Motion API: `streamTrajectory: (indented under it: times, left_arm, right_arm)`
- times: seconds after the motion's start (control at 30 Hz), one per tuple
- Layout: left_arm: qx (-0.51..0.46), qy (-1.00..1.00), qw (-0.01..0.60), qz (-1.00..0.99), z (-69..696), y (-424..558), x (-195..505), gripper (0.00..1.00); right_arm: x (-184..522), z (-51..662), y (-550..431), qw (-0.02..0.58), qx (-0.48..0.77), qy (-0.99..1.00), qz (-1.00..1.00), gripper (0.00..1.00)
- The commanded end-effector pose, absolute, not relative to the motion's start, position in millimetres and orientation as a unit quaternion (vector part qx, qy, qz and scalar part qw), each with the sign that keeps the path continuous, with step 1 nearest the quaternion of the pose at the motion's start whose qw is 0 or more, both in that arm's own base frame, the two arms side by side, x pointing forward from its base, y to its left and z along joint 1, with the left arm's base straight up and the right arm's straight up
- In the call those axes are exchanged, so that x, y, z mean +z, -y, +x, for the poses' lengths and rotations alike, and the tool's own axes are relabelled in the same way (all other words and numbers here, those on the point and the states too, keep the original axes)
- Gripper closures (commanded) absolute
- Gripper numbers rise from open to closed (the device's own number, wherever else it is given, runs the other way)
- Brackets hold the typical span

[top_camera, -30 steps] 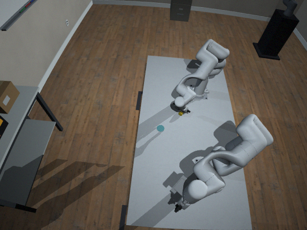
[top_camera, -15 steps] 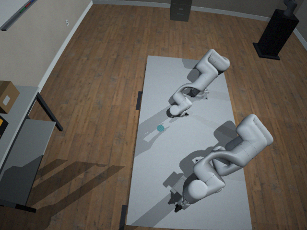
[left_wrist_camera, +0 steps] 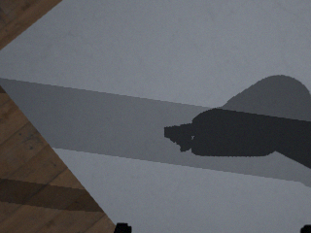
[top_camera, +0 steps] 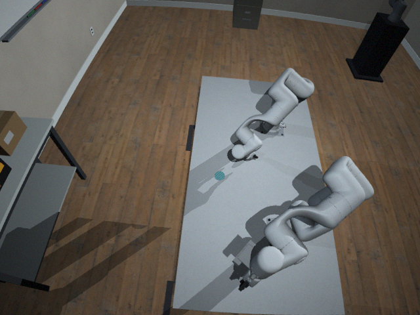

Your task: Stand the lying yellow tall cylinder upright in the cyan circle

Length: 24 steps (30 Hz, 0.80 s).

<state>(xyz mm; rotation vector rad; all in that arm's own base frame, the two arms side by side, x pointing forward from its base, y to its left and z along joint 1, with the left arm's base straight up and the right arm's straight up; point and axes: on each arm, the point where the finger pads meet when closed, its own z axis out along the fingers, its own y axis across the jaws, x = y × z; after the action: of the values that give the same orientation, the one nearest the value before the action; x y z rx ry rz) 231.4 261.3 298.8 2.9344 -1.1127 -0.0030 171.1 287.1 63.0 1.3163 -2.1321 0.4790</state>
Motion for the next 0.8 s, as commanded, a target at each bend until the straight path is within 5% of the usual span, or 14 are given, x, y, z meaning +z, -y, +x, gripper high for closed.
streamTrajectory:
  times: [0.0, 0.77]
  left_arm:
    - [0.000, 0.355, 0.000, 0.935, 232.0, -261.9, 300.2, 0.00]
    - [0.000, 0.355, 0.000, 0.935, 232.0, -261.9, 300.2, 0.00]
  right_arm:
    - [60.0, 170.3, -285.1, 0.290, 0.179, 0.800, 0.494, 0.44]
    - [26.0, 157.7, -260.0, 0.290, 0.179, 0.800, 0.494, 0.44]
